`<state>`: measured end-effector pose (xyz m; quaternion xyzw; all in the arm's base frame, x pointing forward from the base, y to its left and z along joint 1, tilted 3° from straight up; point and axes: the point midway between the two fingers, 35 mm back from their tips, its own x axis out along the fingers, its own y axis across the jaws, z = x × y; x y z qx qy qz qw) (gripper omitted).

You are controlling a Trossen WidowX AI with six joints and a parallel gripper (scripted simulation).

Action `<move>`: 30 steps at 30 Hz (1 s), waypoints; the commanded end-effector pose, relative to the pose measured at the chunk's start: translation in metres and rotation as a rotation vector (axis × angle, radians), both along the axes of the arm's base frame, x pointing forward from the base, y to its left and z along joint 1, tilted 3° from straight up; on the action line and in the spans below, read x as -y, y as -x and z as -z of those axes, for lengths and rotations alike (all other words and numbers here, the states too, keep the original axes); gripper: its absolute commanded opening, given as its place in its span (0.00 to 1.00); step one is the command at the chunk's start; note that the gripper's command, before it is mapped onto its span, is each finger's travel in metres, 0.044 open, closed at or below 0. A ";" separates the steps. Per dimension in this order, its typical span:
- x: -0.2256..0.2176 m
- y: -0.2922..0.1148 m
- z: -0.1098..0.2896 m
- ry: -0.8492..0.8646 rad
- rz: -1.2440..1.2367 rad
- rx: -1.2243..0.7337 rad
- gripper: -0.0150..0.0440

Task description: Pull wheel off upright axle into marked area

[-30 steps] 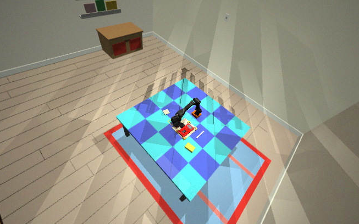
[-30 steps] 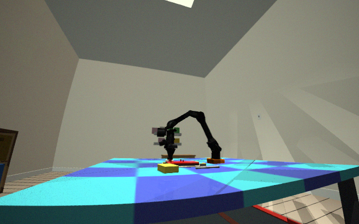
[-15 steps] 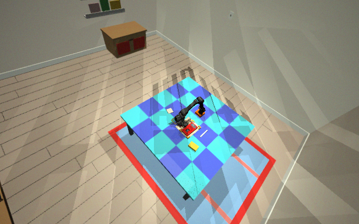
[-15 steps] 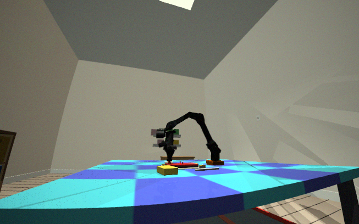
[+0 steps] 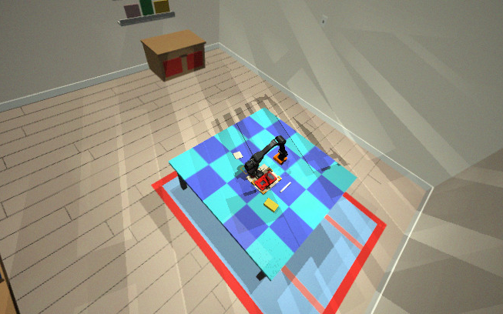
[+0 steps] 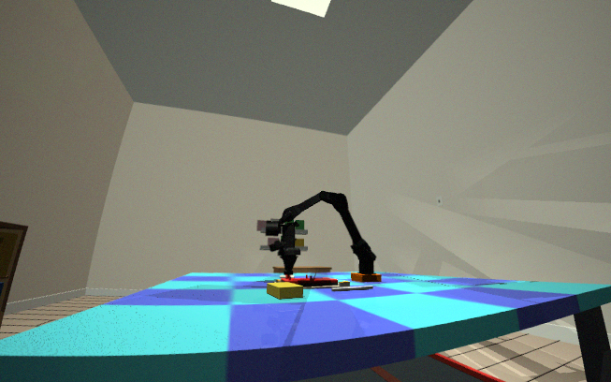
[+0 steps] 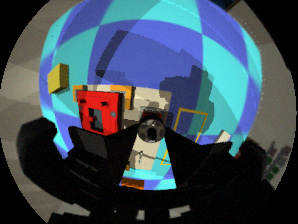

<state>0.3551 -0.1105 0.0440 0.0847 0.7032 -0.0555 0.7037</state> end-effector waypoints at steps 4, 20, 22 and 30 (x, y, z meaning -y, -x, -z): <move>0.000 0.000 -0.007 0.003 0.001 0.003 0.25; 0.001 0.000 -0.012 0.004 0.001 0.003 0.25; 0.001 0.000 -0.013 0.004 0.001 0.003 0.25; 0.001 0.000 -0.016 0.004 0.001 0.002 0.25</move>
